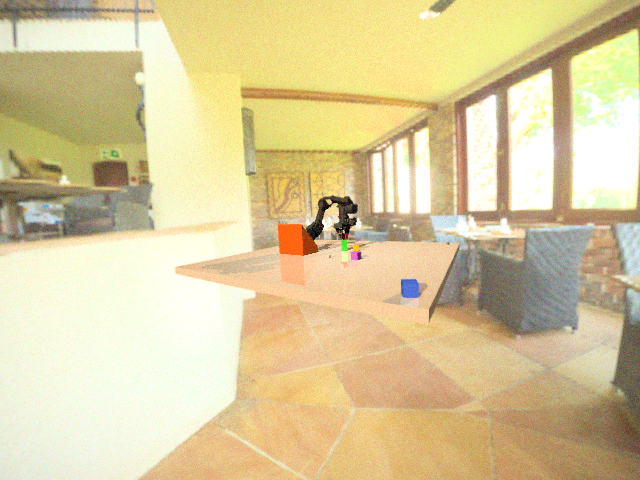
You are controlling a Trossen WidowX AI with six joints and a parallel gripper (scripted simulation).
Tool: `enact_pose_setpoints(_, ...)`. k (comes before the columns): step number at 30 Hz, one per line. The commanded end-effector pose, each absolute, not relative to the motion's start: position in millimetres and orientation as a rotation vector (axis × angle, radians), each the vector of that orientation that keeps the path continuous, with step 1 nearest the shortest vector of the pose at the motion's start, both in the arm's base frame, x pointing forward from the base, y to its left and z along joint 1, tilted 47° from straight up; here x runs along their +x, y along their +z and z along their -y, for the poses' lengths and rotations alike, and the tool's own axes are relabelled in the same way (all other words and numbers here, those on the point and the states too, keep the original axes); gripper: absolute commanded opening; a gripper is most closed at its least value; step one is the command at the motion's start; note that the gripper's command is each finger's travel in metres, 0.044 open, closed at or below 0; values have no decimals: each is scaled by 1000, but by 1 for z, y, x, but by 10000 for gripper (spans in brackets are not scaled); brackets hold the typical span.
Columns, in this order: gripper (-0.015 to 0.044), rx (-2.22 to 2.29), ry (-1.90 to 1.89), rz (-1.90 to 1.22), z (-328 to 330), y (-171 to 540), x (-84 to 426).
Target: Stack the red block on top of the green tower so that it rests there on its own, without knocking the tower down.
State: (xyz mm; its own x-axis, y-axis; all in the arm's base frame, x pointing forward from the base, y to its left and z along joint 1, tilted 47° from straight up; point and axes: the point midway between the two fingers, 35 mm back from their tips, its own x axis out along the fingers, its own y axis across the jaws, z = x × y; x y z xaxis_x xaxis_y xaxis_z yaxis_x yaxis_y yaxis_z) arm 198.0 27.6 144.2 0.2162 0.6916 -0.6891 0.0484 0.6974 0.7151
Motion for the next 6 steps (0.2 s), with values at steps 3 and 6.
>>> enact_pose_setpoints(3, 440, 702, 501, -1295, -28, 144, 198)
enact_pose_setpoints(6, 440, 702, 501, -1295, -28, 144, 198)
